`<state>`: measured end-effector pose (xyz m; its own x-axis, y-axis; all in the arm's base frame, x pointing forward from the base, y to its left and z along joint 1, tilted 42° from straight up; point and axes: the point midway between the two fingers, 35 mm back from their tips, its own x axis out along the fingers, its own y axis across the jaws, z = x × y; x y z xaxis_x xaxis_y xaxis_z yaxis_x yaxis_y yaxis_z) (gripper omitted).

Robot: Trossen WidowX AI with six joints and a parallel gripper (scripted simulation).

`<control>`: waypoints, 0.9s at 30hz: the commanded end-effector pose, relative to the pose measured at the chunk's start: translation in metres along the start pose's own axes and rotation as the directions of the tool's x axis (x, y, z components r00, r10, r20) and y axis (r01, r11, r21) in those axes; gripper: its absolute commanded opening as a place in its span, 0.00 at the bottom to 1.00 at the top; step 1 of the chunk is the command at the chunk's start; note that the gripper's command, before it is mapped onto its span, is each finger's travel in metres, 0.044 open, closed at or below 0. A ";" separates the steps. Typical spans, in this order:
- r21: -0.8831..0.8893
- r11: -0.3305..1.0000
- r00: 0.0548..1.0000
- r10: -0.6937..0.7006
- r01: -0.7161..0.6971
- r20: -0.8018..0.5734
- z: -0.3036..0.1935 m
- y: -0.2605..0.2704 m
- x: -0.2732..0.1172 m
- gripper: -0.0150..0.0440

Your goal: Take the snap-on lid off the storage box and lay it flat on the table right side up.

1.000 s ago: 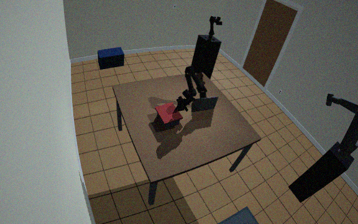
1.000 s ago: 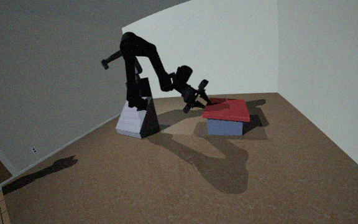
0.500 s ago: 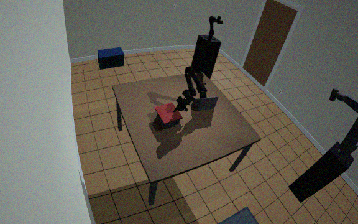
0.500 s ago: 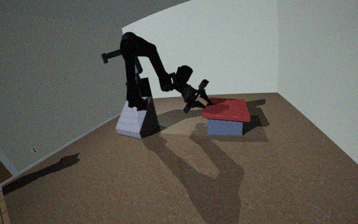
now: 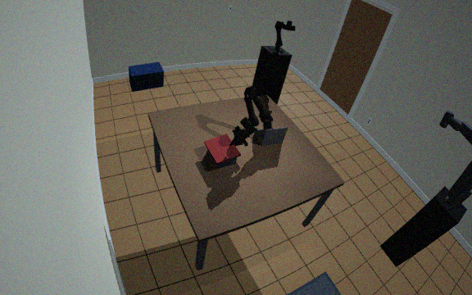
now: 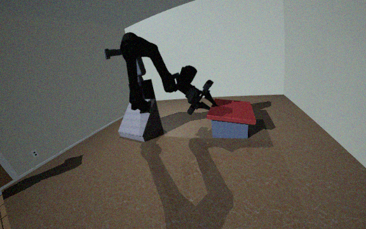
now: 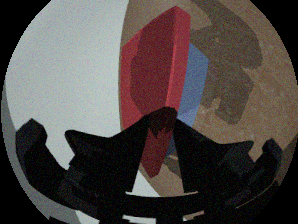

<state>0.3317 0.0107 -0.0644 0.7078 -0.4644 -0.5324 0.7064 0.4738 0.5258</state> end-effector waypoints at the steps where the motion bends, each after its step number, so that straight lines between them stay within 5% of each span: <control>1: 0.002 1.000 1.000 0.001 -0.002 0.002 0.000 0.006 -0.003 0.25; 27: 0.003 1.000 1.000 0.002 -0.002 0.002 0.000 0.038 -0.018 0.25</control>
<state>0.3406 0.0320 -0.0406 0.7033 -0.4665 -0.5364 0.7108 0.4727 0.5208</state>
